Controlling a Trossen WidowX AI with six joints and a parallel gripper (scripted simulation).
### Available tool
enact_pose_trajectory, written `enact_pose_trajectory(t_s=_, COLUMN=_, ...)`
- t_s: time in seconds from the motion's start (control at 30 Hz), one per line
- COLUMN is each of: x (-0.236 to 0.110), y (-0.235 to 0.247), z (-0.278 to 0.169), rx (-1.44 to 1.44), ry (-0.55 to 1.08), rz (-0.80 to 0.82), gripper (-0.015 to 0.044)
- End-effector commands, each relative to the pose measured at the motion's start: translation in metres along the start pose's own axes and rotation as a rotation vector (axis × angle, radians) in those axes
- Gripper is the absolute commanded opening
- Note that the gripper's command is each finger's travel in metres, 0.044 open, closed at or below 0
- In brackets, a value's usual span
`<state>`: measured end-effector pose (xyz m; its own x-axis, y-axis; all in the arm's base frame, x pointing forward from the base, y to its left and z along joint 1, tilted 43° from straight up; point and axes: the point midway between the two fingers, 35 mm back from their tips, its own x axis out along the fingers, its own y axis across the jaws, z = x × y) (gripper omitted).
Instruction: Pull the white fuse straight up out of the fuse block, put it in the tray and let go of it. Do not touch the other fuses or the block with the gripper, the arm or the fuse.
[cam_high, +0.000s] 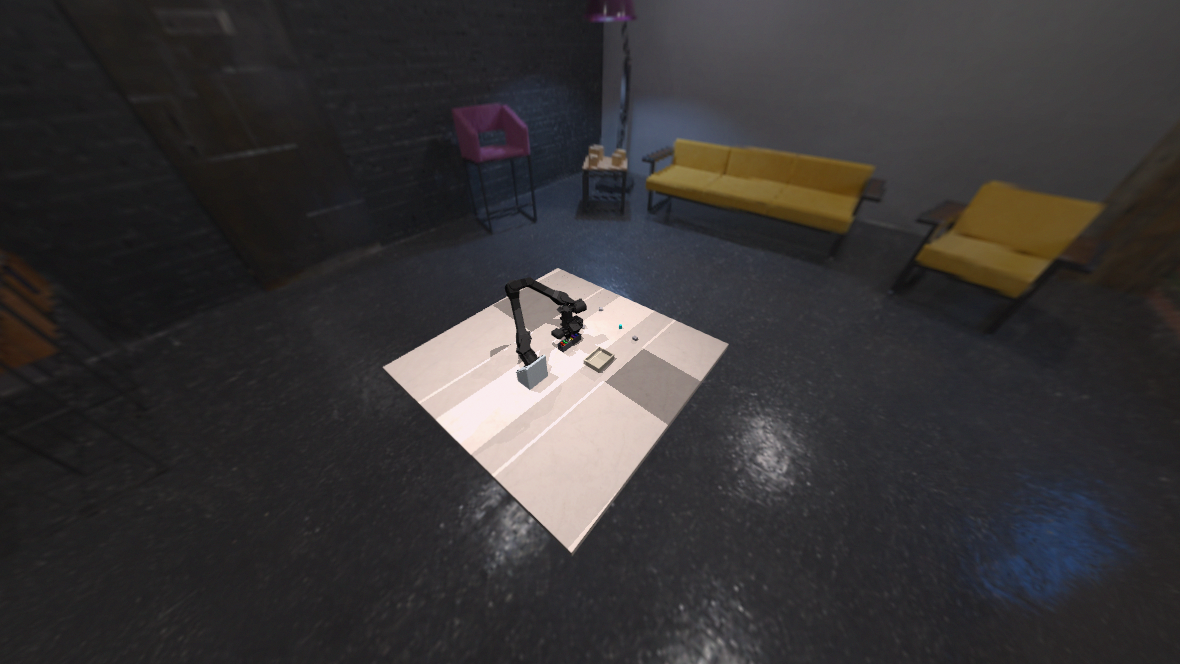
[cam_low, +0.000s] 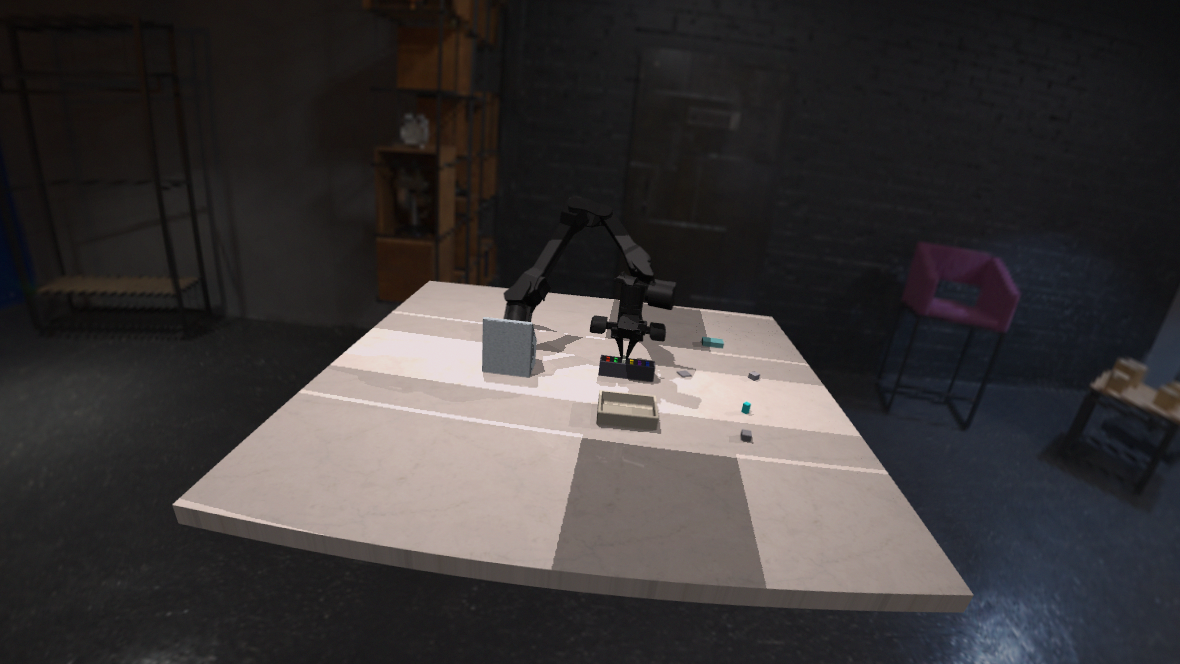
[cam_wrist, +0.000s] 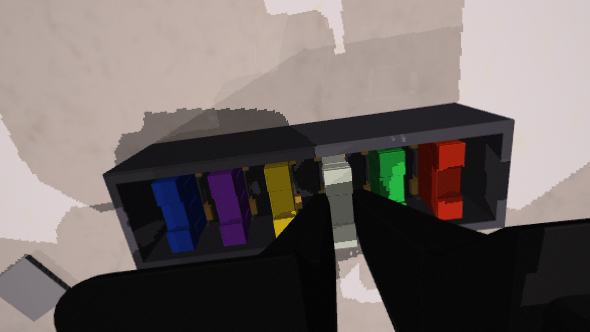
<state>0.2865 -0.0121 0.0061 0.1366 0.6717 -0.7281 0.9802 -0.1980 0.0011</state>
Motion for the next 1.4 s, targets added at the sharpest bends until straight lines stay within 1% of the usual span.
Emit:
enact_pose_trajectory(t_s=0.0, x=-0.003, y=0.002, z=0.0, rx=-0.008, ry=-0.005, rz=0.003, gripper=0.0)
enact_pose_trajectory(t_s=1.37, x=-0.023, y=0.001, z=0.0, rx=-0.004, ry=-0.003, rz=0.002, gripper=0.0)
